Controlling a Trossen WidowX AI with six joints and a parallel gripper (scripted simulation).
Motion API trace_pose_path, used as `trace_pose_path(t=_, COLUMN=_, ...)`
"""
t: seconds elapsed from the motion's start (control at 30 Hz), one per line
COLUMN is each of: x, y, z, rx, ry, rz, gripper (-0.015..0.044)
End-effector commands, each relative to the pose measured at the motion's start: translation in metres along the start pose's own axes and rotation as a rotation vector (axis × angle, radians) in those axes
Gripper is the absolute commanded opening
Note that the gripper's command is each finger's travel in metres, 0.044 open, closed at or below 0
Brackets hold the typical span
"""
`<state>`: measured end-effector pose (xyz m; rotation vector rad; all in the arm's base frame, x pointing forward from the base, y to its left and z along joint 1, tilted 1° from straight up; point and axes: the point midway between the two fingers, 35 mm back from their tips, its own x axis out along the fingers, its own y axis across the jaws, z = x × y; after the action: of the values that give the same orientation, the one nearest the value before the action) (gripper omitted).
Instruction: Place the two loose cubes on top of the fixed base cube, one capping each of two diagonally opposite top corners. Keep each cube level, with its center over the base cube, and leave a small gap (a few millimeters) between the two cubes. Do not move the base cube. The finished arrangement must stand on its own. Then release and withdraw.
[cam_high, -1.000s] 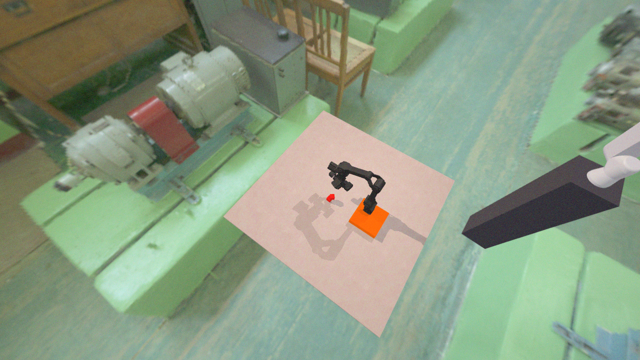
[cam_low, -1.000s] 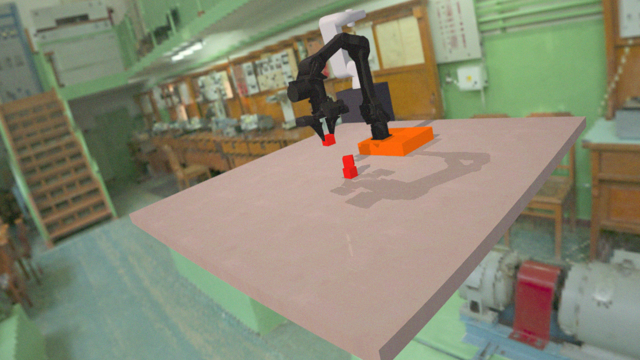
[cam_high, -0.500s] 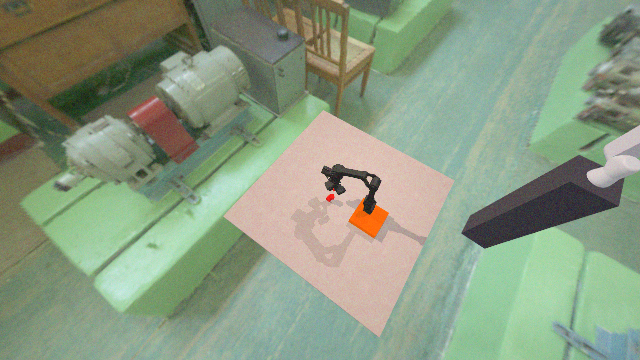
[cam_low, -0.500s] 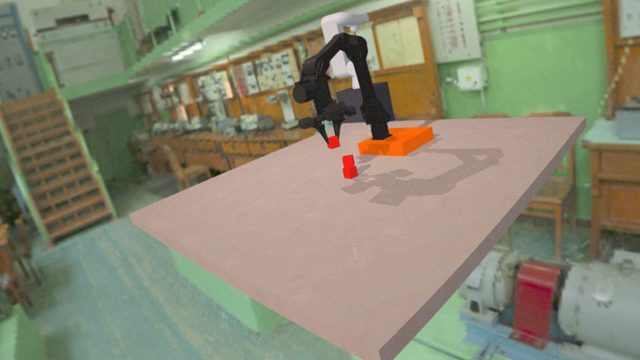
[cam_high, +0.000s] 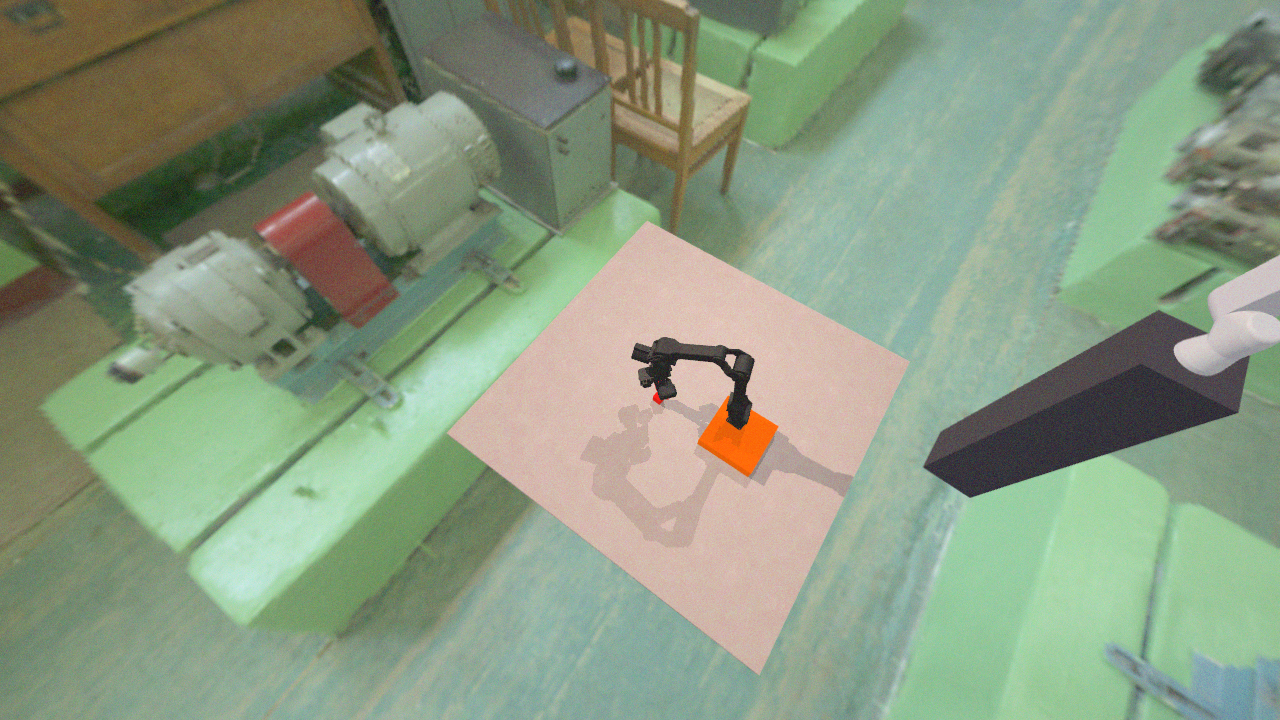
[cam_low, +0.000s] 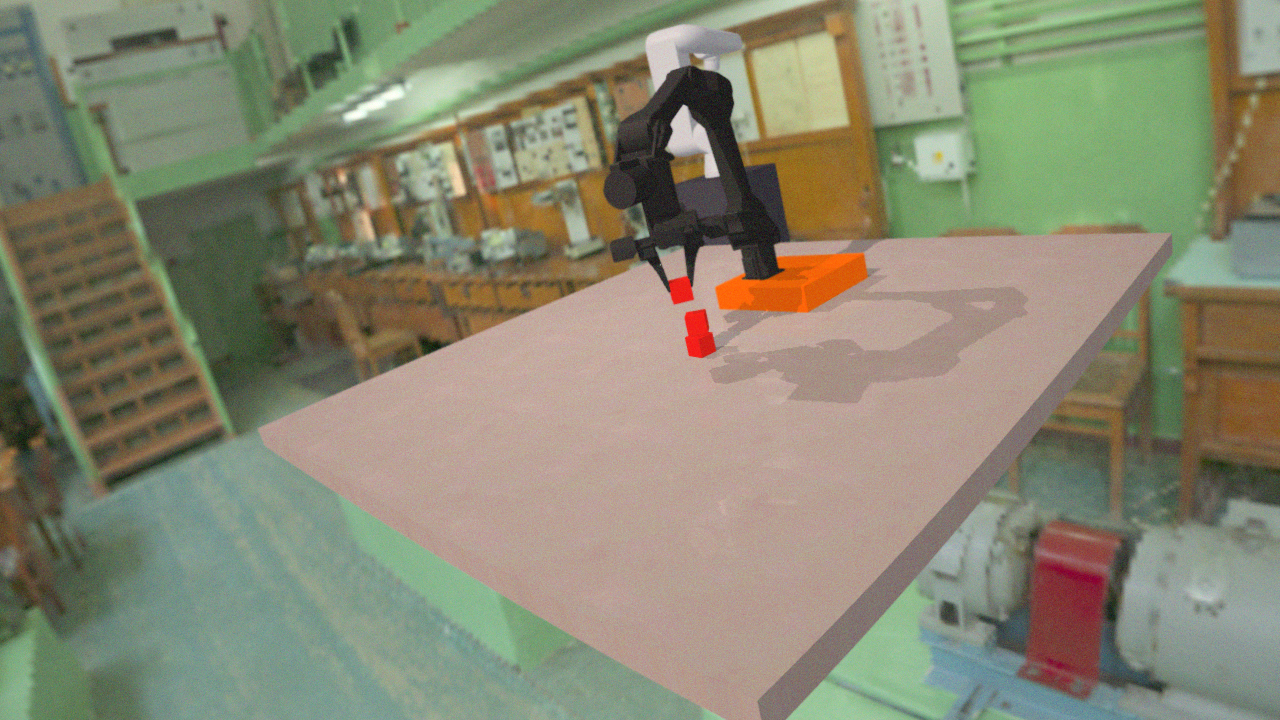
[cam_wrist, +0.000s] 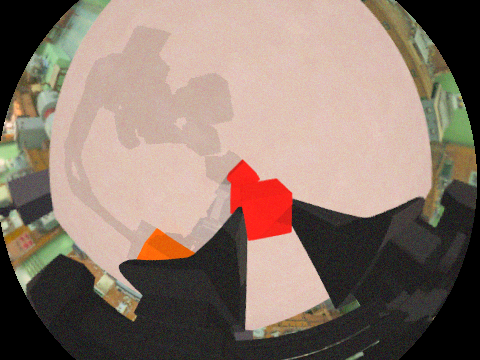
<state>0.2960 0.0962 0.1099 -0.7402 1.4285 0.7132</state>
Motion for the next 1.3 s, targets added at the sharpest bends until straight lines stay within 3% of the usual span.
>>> trace_pose_path(t=0.0, x=0.000, y=0.005, z=0.013, rx=0.074, ry=-0.006, rz=-0.006, gripper=0.0105)
trace_pose_path(t=1.27, x=0.045, y=0.009, z=0.019, rx=0.159, ry=-0.023, rz=0.008, gripper=0.0105)
